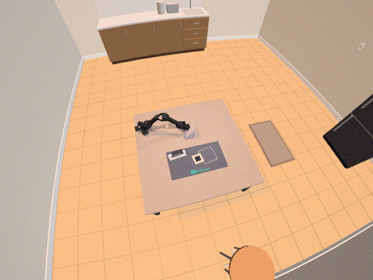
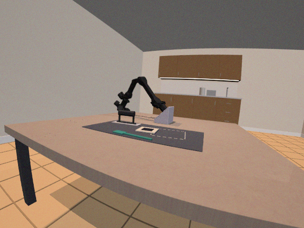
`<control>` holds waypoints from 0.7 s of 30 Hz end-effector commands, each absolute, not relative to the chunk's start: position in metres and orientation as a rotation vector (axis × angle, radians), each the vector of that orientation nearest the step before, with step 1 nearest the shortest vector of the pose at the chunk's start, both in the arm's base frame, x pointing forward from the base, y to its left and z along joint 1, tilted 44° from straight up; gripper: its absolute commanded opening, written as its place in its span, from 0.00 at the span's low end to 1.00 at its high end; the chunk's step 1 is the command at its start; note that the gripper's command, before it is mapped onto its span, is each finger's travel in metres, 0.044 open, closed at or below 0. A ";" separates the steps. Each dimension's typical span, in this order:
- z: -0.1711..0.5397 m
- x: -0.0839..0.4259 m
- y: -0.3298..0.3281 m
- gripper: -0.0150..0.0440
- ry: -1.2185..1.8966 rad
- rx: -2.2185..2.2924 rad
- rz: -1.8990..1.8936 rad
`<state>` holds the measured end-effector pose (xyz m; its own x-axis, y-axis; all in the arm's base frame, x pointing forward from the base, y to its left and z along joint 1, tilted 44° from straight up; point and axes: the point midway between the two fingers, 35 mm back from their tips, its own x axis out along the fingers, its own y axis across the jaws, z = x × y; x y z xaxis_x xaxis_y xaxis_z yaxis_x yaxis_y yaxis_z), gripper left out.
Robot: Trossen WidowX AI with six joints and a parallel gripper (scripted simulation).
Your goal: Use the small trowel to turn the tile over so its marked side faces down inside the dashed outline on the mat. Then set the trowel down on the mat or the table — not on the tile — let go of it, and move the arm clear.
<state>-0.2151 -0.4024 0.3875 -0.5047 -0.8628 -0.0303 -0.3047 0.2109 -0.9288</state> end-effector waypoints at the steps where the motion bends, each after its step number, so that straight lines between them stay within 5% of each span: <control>1: 0.395 -0.194 -0.408 0.71 1.839 -1.096 -1.315; 21: 0.414 -0.066 -0.444 0.71 1.410 -1.246 -1.270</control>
<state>-0.0814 -0.4421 0.4126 -0.1822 -0.9828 0.0303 -0.1719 0.0015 -0.9851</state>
